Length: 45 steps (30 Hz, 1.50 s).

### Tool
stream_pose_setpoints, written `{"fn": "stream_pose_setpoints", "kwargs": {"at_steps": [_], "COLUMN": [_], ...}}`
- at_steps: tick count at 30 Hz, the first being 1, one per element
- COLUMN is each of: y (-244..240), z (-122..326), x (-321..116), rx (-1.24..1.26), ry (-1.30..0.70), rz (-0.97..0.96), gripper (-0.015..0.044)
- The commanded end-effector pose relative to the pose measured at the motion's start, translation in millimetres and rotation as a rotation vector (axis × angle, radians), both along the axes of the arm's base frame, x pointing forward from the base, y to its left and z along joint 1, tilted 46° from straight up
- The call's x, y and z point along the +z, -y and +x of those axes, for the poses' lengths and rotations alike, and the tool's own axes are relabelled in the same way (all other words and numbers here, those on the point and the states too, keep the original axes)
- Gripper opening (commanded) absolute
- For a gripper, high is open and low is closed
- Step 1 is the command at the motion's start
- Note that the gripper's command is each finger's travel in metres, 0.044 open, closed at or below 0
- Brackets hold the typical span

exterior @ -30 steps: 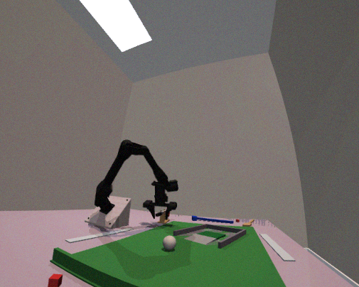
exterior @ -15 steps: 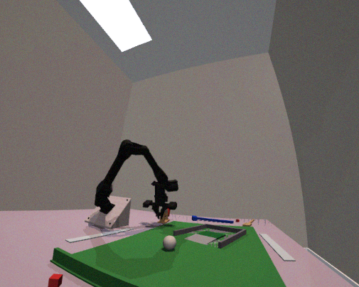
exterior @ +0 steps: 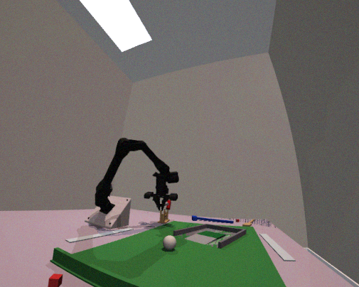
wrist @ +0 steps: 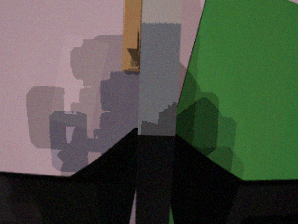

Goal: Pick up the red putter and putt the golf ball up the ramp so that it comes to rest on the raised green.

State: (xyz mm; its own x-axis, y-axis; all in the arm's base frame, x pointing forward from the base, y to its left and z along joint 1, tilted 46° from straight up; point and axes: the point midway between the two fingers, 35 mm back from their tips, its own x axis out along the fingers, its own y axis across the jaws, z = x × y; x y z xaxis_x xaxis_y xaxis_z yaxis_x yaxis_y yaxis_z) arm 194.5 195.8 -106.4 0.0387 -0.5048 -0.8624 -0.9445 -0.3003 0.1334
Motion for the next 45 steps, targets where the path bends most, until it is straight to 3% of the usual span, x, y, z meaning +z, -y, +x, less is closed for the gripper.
{"fn": "stream_pose_setpoints", "kwargs": {"at_steps": [1,10,28,45], "y": [-24.4,-28.1,34.1,111.4], "z": [-3.7,-4.6,43.1,57.8], "x": [23.4,34.7,125.0,205.9], "rx": [-0.003,-0.019,-0.669,-1.263], "ry": [0.004,0.022,0.492,0.969], "rz": [0.017,0.011,0.002,0.010], "gripper": [0.0000,0.0000,0.0000,0.0000]}}
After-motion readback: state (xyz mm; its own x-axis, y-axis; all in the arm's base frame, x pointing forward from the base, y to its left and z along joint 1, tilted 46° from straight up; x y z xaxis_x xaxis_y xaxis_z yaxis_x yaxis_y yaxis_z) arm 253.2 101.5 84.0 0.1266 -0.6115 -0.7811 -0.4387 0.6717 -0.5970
